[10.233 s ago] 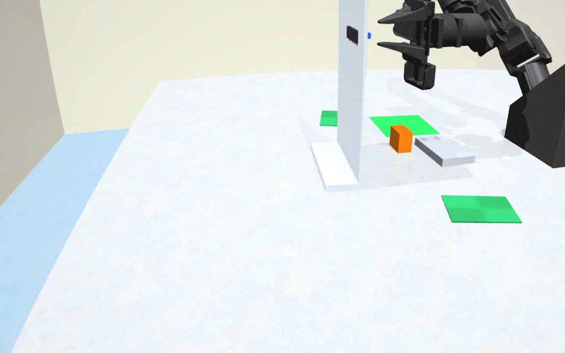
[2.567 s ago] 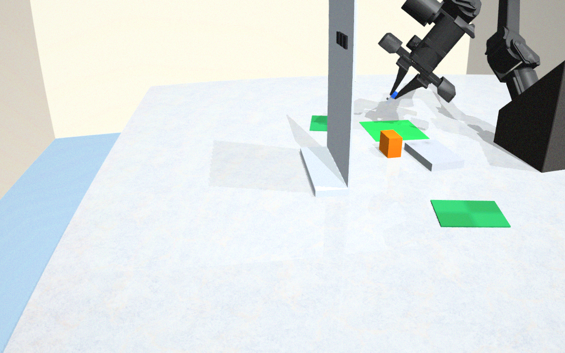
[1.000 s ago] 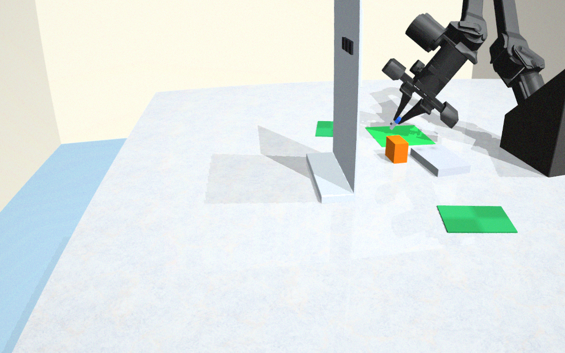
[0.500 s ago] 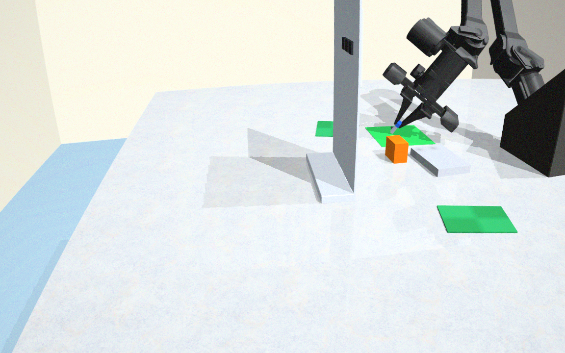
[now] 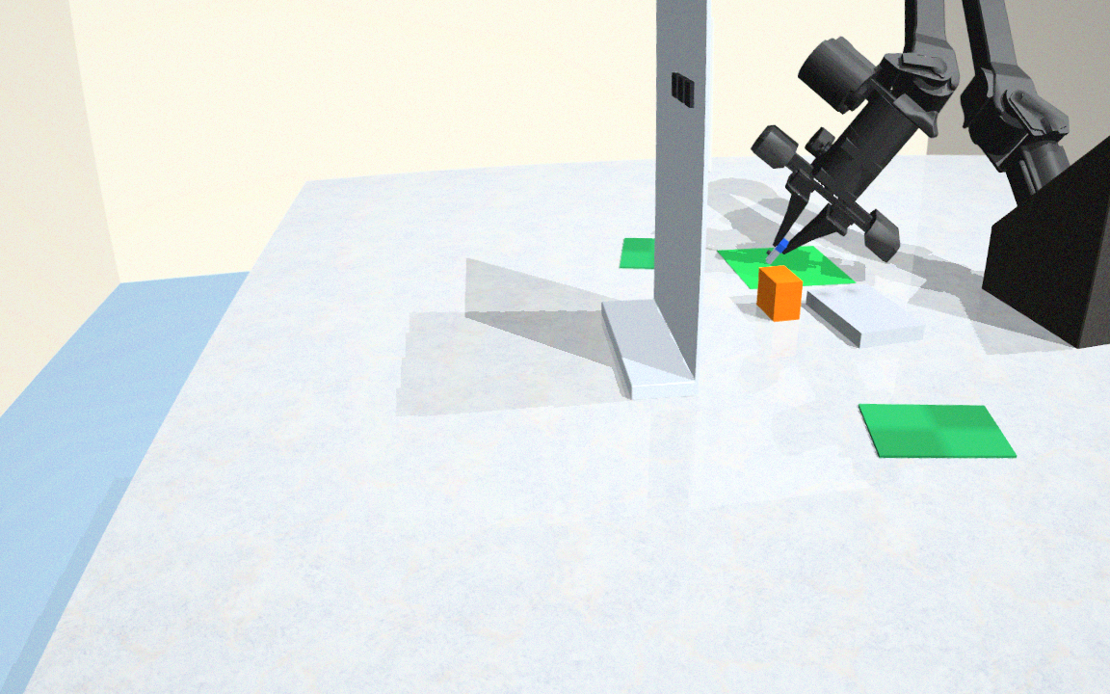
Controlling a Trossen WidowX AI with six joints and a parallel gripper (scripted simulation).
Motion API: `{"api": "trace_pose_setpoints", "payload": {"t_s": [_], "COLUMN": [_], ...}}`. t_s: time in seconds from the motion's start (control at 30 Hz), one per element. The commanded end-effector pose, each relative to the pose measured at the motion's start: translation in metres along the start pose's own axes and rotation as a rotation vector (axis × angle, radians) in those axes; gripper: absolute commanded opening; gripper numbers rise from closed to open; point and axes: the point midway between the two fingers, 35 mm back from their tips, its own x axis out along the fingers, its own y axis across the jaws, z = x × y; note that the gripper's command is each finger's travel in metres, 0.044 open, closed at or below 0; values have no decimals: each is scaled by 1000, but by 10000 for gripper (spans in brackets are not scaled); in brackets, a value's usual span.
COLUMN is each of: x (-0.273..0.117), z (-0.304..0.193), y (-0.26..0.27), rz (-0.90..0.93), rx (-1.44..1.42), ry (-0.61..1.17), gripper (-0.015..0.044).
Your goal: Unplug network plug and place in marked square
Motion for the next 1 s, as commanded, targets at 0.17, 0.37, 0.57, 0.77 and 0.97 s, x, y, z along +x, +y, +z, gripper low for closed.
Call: {"api": "trace_pose_setpoints", "payload": {"t_s": [0.17,0.37,0.57,0.77,0.97], "x": [0,-2,-6,-10,-14], "z": [0,0,-1,-1,-1], "y": [0,0,0,0,0], "rz": [0,-1,-2,-3,-4], "rx": [1,0,0,-1,-1], "ry": [-1,0,1,2,2], "gripper": [156,156,156,156,156]}}
